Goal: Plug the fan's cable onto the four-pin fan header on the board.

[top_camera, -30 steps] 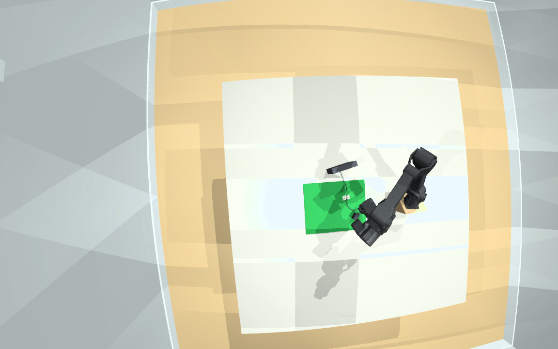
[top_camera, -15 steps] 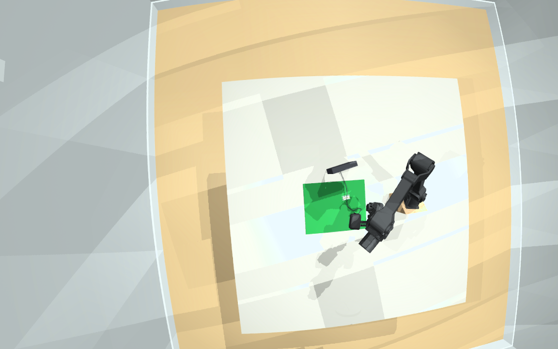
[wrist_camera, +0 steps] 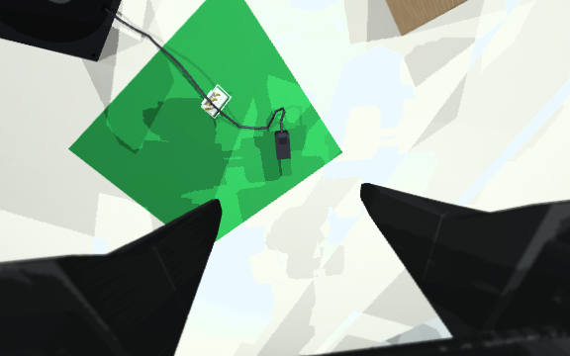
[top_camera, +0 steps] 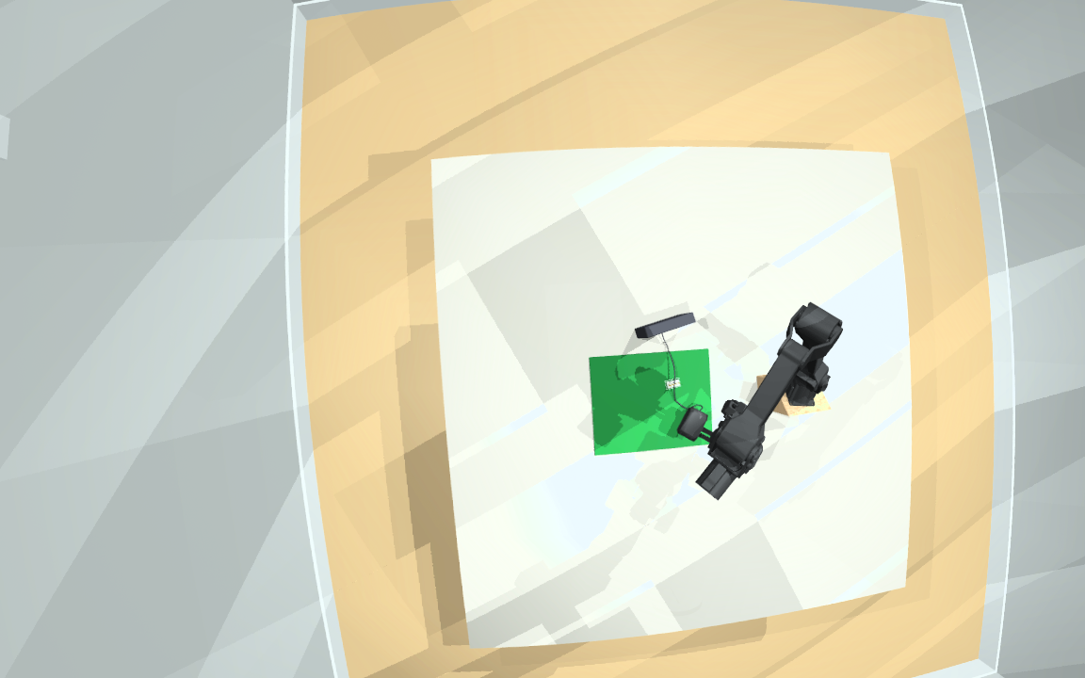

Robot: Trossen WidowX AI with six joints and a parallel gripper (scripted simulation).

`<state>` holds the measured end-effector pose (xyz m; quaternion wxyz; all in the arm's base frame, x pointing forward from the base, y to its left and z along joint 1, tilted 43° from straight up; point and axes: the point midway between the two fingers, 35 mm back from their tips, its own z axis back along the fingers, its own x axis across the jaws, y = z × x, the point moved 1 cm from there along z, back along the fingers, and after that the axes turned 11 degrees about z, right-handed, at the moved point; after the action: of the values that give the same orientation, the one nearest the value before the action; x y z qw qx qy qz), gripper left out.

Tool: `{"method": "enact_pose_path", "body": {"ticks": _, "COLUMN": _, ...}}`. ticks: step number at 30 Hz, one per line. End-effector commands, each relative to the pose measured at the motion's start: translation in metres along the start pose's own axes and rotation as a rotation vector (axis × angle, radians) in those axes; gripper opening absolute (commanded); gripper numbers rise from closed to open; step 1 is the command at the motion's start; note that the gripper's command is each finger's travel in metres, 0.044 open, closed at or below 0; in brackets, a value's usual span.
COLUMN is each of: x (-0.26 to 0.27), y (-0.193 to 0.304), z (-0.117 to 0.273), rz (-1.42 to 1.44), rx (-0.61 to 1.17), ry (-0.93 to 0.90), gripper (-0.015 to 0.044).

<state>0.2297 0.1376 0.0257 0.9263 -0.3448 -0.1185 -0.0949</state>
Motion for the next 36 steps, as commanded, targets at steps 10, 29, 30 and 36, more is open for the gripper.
{"method": "enact_pose_path", "body": {"ticks": 10, "x": 0.000, "y": 0.000, "z": -0.099, "rz": -0.020, "rx": -0.001, "ry": 0.001, "gripper": 0.0440}}
{"method": "enact_pose_path", "body": {"ticks": 29, "x": 0.001, "y": 0.001, "z": -0.108, "rz": -0.020, "rx": 0.000, "ry": 0.001, "gripper": 0.0440}}
{"method": "enact_pose_path", "body": {"ticks": 30, "x": 0.001, "y": 0.001, "z": -0.110, "rz": -0.020, "rx": 0.000, "ry": 0.001, "gripper": 0.0440}}
{"method": "enact_pose_path", "body": {"ticks": 36, "x": 0.001, "y": 0.001, "z": -0.120, "rz": -0.020, "rx": 0.000, "ry": 0.001, "gripper": 0.0440}}
